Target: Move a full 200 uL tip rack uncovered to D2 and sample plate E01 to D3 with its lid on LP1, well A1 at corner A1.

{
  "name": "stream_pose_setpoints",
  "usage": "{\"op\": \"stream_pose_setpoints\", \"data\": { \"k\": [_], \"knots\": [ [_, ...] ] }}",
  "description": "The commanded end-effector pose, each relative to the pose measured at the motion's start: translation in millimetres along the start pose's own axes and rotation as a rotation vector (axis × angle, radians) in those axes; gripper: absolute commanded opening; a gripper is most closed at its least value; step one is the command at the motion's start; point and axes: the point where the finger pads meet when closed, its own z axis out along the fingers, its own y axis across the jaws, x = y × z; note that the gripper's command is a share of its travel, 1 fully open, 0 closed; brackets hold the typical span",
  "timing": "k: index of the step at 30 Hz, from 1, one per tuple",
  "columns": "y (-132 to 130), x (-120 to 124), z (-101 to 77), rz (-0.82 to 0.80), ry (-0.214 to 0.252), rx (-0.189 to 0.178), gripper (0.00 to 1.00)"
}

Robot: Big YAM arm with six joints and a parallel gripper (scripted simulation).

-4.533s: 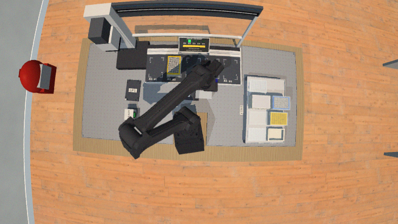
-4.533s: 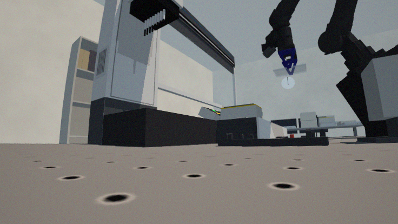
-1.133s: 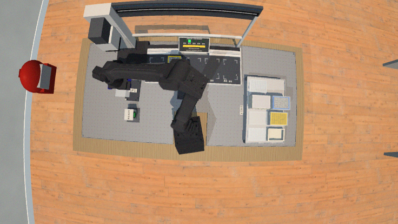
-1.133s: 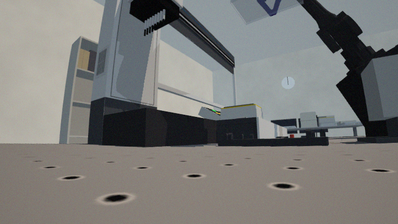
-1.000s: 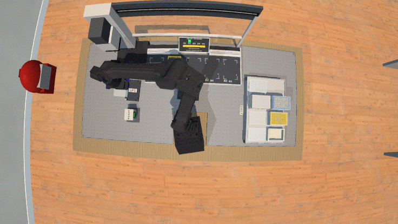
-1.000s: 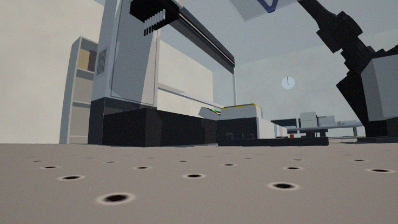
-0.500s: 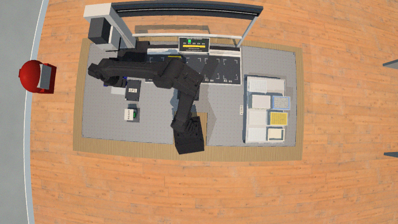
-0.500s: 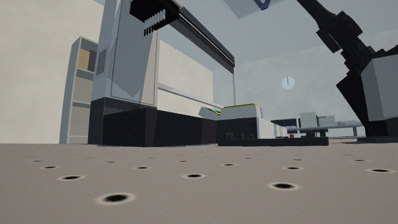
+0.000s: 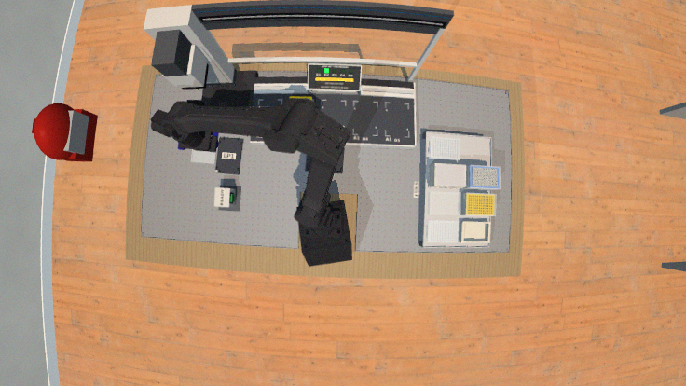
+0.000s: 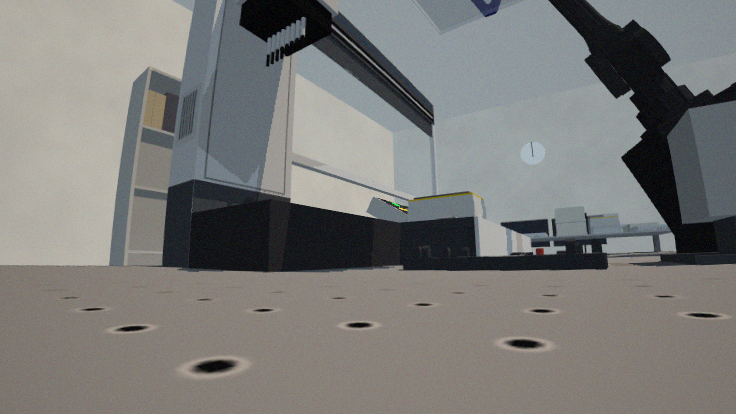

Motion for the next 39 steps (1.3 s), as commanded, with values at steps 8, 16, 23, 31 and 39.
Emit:
{"op": "stream_pose_setpoints", "data": {
  "k": [8,16,23,31,39],
  "knots": [
    [20.9,-12.2,-21.9,0.004,-0.016,-0.052,0.0],
    [21.1,-12.2,-21.1,0.003,-0.015,-0.05,0.0],
    [21.0,-12.7,-20.7,0.003,-0.015,-0.048,0.0],
    [21.5,-14.0,-20.7,0.006,-0.016,-0.05,0.0],
    [21.5,-14.7,-21.7,0.008,-0.017,-0.052,0.0]
  ]
}}
